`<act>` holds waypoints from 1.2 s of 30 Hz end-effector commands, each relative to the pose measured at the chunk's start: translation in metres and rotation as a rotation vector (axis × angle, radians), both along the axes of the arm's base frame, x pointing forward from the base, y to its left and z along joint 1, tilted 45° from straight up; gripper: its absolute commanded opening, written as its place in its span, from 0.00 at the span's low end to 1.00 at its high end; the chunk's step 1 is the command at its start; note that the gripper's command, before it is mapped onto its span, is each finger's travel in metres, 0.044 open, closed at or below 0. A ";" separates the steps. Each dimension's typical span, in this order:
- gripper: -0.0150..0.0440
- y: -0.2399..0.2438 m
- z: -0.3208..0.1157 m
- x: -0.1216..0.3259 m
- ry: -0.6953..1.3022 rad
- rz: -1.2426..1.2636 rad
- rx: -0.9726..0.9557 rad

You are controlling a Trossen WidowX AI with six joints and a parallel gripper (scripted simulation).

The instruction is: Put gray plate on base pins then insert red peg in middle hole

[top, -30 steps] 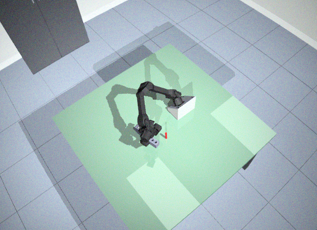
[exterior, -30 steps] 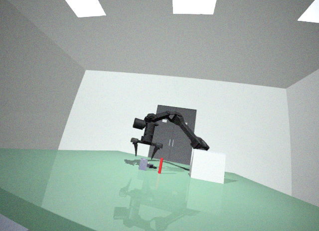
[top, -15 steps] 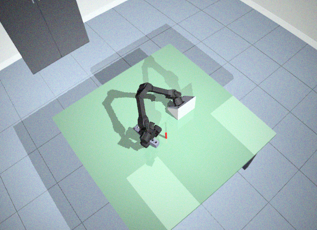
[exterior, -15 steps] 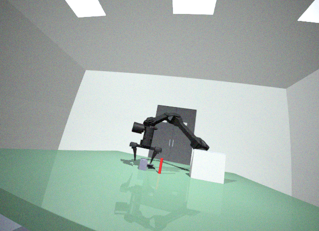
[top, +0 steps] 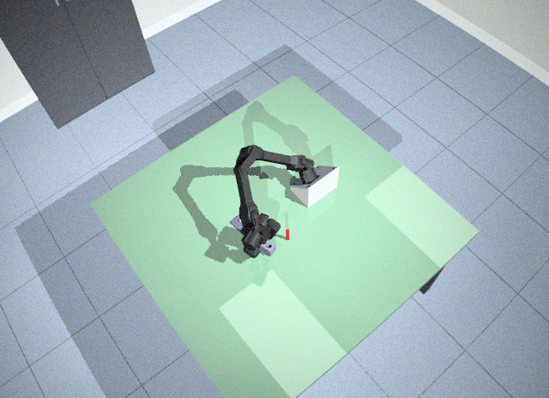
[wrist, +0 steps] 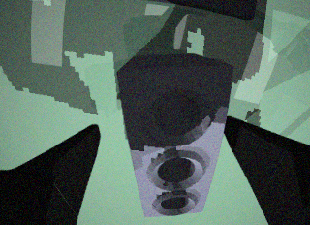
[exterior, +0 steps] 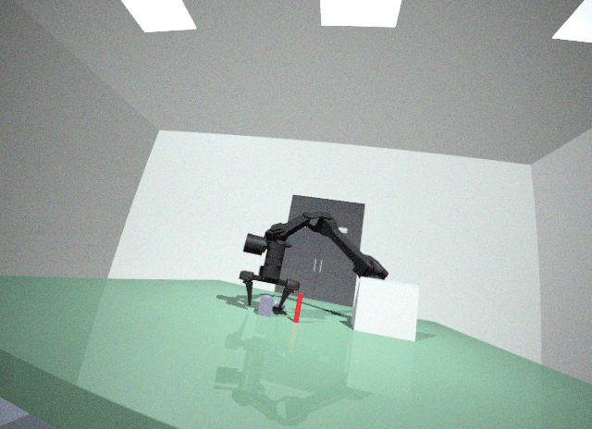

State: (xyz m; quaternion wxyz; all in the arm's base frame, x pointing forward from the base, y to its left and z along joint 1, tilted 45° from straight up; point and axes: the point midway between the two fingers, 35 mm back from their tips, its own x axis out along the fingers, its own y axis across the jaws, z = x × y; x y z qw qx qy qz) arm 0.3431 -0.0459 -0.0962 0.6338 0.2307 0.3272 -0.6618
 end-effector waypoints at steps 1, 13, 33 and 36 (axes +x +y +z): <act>0.91 -0.002 -0.004 -0.005 0.018 0.005 -0.007; 0.44 -0.002 -0.004 -0.005 0.018 0.005 -0.007; 0.25 0.006 0.002 -0.002 0.018 0.006 -0.004; 0.25 0.013 0.008 0.000 0.017 0.007 -0.002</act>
